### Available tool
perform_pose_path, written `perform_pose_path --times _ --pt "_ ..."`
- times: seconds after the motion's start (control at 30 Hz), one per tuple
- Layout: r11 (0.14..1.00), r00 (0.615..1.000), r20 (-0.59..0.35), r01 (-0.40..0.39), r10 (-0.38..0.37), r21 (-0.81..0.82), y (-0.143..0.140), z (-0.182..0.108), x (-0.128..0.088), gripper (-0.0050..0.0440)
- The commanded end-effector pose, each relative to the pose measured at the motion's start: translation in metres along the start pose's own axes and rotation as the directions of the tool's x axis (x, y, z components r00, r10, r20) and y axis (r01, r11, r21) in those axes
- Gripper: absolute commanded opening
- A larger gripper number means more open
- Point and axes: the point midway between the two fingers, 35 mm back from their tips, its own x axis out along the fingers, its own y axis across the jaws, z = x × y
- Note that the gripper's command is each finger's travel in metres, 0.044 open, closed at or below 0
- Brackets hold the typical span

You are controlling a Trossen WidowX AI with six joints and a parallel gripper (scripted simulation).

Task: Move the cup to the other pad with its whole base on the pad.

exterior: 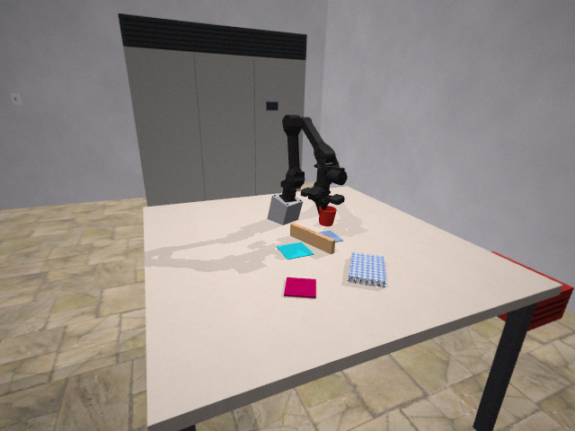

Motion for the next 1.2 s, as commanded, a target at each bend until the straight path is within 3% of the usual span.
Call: perform_pose_path --times 0.0,1.17 --pt "1.0 1.0 -0.002 -0.015 0.015 -0.004 0.0001 -0.0001 -0.0143 0.0" --pt "1.0 1.0 0.0 -0.007 0.007 0.001 -0.0061 0.0068 -0.0151 0.0"
